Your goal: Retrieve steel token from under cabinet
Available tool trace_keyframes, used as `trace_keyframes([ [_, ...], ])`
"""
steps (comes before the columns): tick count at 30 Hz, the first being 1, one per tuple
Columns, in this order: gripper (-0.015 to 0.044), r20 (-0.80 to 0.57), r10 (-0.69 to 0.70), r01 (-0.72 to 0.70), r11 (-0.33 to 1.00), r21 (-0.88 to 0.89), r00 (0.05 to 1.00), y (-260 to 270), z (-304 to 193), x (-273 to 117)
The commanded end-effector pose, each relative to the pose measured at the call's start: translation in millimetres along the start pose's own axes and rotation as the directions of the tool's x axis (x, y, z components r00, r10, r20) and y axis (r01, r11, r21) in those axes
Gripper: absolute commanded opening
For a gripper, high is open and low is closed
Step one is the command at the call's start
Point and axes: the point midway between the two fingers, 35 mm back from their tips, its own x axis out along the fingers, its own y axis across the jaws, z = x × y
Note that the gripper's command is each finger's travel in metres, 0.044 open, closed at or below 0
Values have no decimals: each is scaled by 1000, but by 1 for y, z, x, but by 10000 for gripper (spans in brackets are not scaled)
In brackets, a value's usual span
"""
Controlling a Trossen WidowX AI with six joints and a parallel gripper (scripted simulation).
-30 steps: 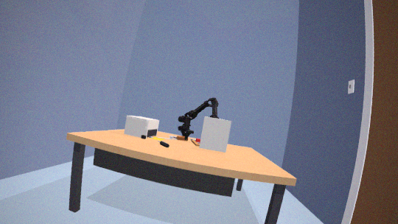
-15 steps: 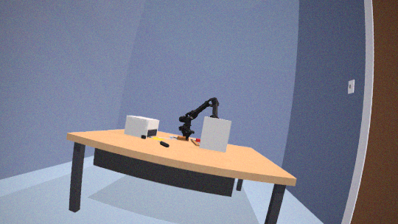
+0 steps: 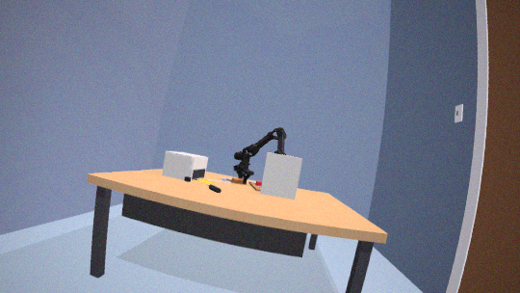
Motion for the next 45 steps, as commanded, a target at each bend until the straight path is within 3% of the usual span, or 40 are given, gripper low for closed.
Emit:
trace_keyframes([
  [1, 270, 4, 1, -1, 1000, -6, 1000, 1, 1, 2],
  [4, 270, 4, 1, -1, 1000, -10, 1000, 2, 2, 4],
  [8, 165, 1, -3, 3, 1000, -1, 1000, 0, 1, 1],
  [17, 105, 1, -3, 3, 1000, -1, 1000, 0, 1, 1],
  [21, 0, 1, -3, 3, 1000, -1, 1000, 0, 1, 1],
  [45, 0, 6, 2, -2, 1000, -1, 1000, 1, 35, 2],
])
